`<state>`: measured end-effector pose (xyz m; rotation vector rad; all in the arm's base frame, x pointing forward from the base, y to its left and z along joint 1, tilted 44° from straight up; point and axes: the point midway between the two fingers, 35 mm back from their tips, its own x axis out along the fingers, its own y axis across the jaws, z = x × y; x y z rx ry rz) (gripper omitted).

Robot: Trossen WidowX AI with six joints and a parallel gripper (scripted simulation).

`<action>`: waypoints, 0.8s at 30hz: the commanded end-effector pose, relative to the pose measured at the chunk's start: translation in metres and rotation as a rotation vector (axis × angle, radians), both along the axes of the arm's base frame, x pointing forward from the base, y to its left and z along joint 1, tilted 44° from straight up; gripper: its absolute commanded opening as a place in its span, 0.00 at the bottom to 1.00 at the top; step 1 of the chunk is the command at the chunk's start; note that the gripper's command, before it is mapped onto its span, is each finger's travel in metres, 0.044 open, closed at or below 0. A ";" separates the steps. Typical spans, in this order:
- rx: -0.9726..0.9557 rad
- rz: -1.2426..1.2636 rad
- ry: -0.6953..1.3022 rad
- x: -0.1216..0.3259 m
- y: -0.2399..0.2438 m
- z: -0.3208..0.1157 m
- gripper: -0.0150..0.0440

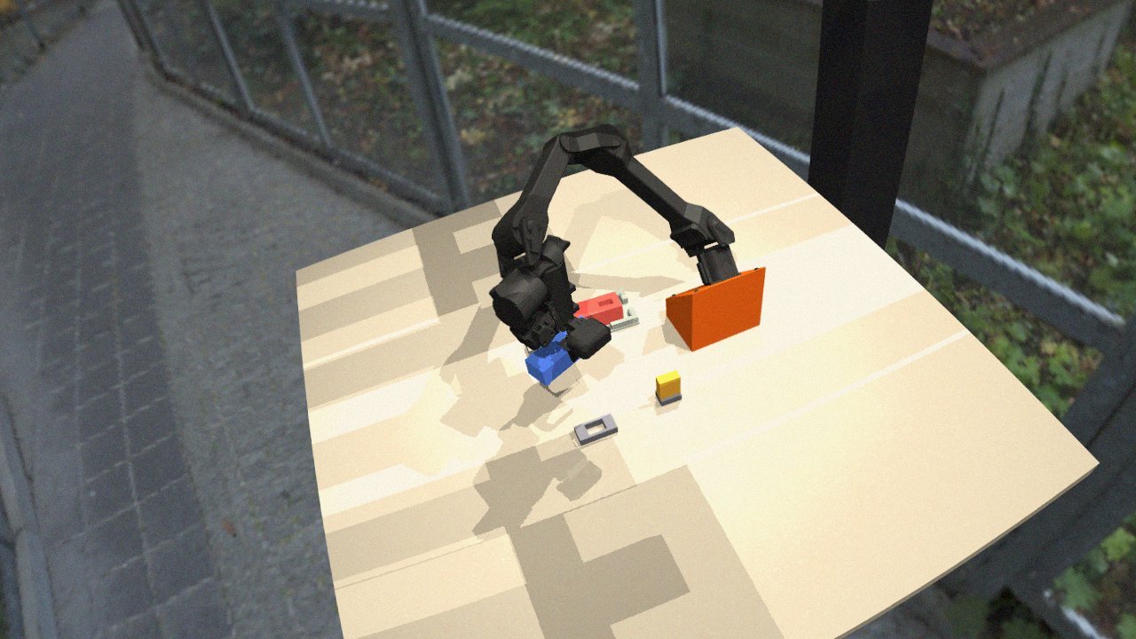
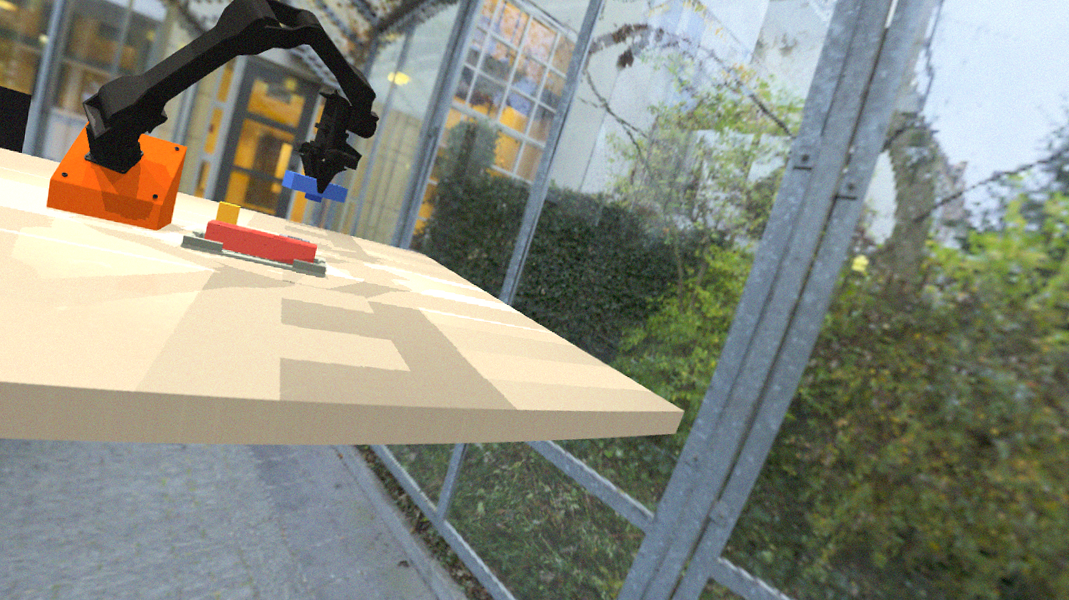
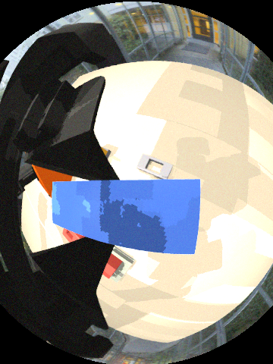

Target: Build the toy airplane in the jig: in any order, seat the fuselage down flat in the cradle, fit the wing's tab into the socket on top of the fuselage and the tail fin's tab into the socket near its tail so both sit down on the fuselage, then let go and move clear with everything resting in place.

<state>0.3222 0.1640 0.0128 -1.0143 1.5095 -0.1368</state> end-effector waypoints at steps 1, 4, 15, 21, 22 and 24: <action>-0.008 0.065 0.042 0.002 -0.011 0.011 0.25; -0.015 0.105 0.077 0.004 -0.019 0.016 0.25; -0.043 0.254 0.204 0.006 -0.049 0.036 0.25; -0.060 0.336 0.274 0.005 -0.066 0.046 0.25; -0.063 0.349 0.286 0.005 -0.069 0.047 0.25; -0.069 0.376 0.309 0.005 -0.075 0.051 0.25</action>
